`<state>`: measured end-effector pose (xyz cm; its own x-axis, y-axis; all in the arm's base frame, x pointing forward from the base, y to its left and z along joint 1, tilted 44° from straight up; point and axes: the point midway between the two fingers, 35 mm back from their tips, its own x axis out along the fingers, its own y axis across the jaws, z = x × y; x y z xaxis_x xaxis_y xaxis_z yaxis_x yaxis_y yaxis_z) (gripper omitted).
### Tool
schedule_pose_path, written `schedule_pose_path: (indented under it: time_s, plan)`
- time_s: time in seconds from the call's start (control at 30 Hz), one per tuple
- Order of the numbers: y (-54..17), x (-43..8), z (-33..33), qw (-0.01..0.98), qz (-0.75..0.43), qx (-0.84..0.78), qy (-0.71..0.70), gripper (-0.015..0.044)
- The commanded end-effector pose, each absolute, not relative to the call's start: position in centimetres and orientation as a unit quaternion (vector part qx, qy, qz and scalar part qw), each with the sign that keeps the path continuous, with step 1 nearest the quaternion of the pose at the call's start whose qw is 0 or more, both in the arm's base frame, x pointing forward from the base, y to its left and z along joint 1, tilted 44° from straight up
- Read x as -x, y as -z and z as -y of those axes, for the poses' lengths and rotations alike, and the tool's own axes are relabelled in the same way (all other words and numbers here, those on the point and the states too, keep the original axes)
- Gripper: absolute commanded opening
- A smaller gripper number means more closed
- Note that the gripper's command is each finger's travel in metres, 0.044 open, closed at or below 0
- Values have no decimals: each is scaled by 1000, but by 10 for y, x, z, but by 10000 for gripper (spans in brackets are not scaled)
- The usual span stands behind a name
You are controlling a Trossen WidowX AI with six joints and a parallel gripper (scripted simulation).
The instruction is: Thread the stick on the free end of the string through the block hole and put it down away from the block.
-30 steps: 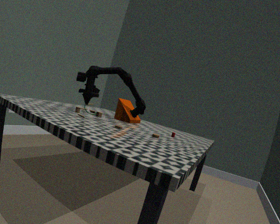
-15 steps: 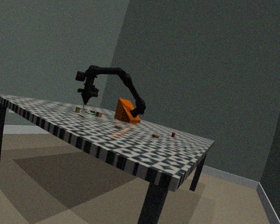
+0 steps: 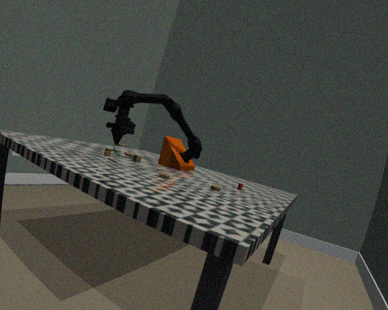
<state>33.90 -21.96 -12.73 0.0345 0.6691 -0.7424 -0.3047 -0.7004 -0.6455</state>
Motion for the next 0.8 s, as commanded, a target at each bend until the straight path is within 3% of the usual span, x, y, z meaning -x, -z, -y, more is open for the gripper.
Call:
schedule_pose_path:
  time_s: [0.0, 0.77]
  plan:
    - [127, -345, 217, 363, 145, 625, -676, 0]
    - [120, -372, 212, 374, 141, 640, -656, 0]
